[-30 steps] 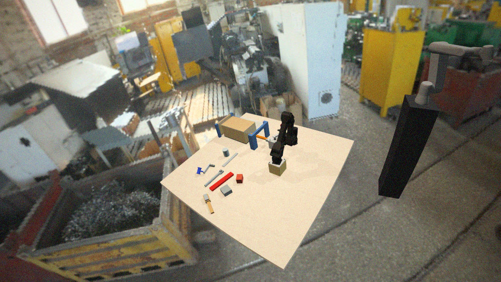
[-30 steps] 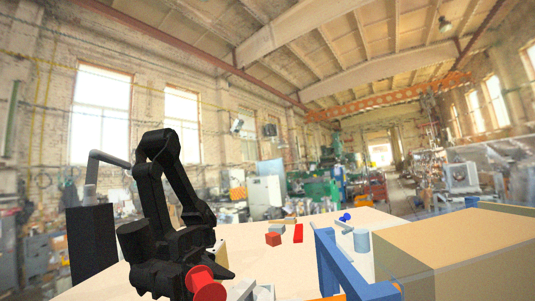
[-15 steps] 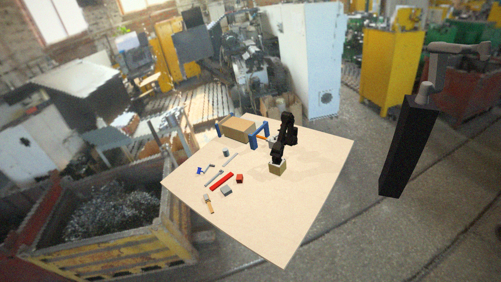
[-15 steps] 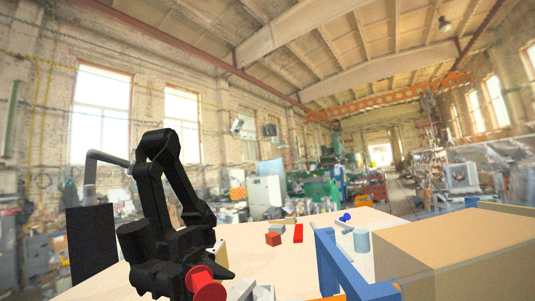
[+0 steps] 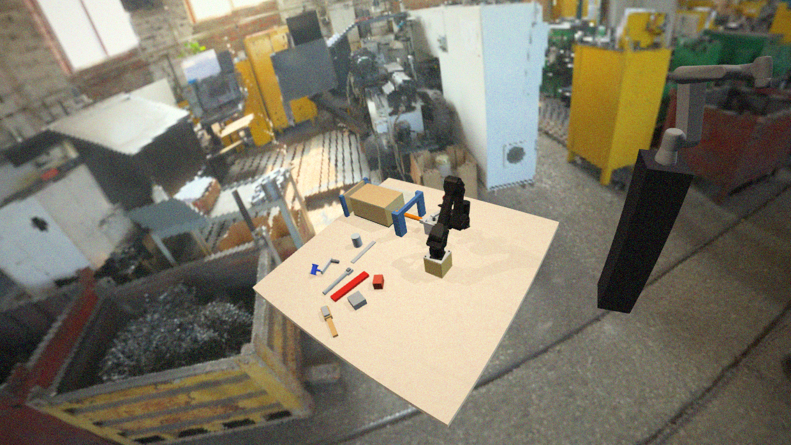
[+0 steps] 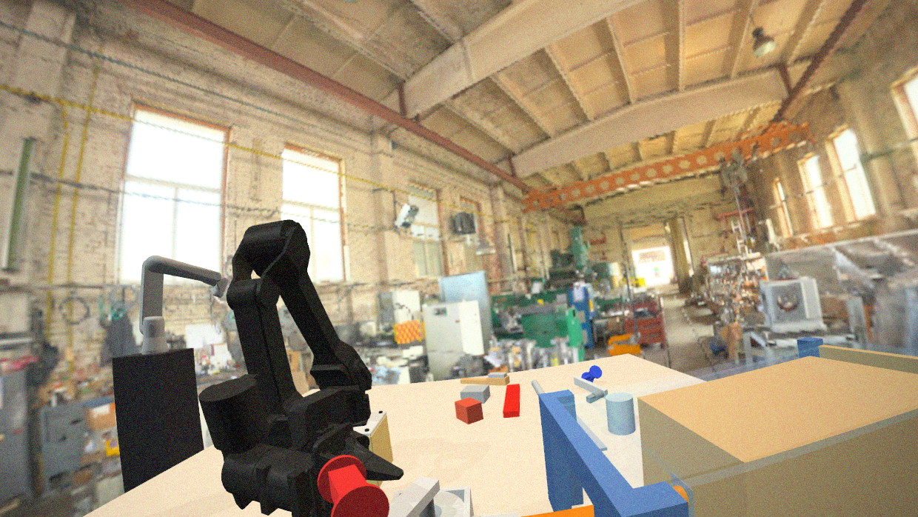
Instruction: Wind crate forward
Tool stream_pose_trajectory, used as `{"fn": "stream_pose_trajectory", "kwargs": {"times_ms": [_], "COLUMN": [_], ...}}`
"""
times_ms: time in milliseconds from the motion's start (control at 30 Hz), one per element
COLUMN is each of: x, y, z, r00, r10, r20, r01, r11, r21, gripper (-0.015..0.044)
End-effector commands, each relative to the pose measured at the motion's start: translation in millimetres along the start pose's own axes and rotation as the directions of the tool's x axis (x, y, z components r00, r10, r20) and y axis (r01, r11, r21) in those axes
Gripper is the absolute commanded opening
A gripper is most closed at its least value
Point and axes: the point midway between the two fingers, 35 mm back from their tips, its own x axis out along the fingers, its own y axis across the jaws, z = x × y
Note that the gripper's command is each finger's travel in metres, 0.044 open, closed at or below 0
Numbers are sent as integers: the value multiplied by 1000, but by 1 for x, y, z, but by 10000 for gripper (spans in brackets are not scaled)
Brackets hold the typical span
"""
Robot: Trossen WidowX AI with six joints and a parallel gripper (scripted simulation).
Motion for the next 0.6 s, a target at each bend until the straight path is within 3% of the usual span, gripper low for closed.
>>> {"fn": "stream_pose_trajectory", "kwargs": {"times_ms": [0, 567], "x": [0, 0], "y": [0, 1], "z": [0, -4], "r00": [1000, 1000], "r10": [0, 0], "r20": [0, 0], "r01": [0, 0], "r11": [1000, 1000], "r21": [-1, 0], "gripper": [240, 240]}}
